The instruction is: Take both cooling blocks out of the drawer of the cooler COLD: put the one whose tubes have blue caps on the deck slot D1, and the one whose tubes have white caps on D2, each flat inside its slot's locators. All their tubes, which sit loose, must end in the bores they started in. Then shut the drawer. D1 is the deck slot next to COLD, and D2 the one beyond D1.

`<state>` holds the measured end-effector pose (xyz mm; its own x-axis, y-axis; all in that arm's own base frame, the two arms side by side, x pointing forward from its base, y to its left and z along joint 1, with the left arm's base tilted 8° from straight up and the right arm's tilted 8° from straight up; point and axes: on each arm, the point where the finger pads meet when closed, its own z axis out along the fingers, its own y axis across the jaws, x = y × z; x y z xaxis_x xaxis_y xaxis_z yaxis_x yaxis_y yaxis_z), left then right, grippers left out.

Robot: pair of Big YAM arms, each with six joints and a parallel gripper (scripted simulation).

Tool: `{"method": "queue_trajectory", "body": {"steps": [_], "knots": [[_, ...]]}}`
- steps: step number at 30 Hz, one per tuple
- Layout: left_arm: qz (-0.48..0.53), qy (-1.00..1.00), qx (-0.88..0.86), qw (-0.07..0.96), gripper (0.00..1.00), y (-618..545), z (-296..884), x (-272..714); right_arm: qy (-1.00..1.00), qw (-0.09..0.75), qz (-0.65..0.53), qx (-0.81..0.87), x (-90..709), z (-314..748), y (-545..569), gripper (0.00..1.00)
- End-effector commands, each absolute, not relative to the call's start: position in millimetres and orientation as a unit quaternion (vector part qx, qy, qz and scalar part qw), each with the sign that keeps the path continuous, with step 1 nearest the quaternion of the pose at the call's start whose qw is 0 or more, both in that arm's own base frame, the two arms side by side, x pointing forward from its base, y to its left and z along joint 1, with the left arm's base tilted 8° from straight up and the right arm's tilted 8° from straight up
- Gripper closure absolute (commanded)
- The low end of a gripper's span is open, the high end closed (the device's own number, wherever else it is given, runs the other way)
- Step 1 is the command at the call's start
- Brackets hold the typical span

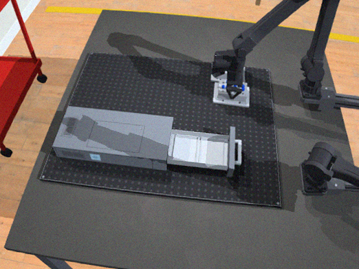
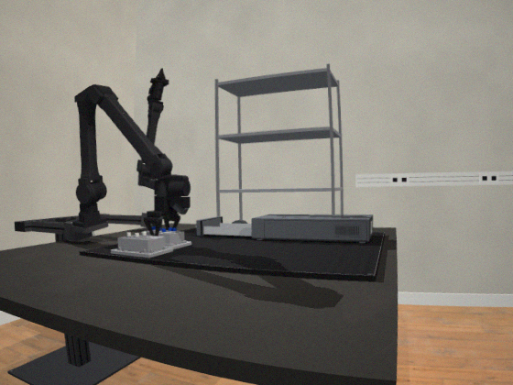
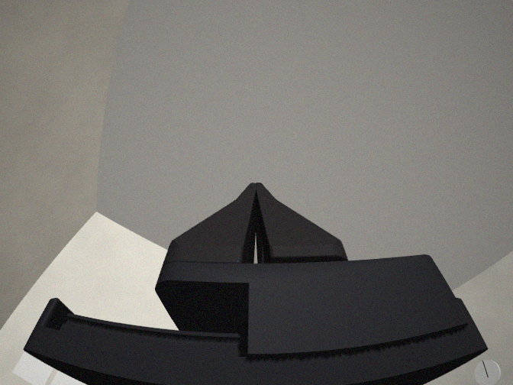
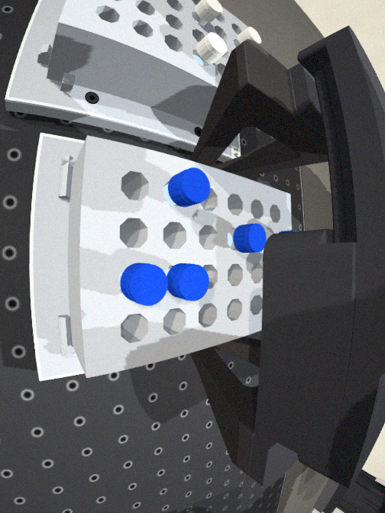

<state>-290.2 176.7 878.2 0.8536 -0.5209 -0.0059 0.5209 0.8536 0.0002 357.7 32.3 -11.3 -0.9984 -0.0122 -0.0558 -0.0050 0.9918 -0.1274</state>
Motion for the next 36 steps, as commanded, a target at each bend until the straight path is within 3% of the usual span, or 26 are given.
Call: {"method": "queue_trajectory", "body": {"steps": [1, 36], "knots": [[-0.267, 0.019, 0.006, 0.964, 1.0, 163, 886, -272, 0.995, 0.076, -0.057, -0.007, 396, 16, 37, 1.0], [-0.267, 0.019, 0.006, 0.964, 1.0, 163, 886, -272, 0.996, 0.065, -0.059, -0.008, 395, 3, 35, 1.0]]}}
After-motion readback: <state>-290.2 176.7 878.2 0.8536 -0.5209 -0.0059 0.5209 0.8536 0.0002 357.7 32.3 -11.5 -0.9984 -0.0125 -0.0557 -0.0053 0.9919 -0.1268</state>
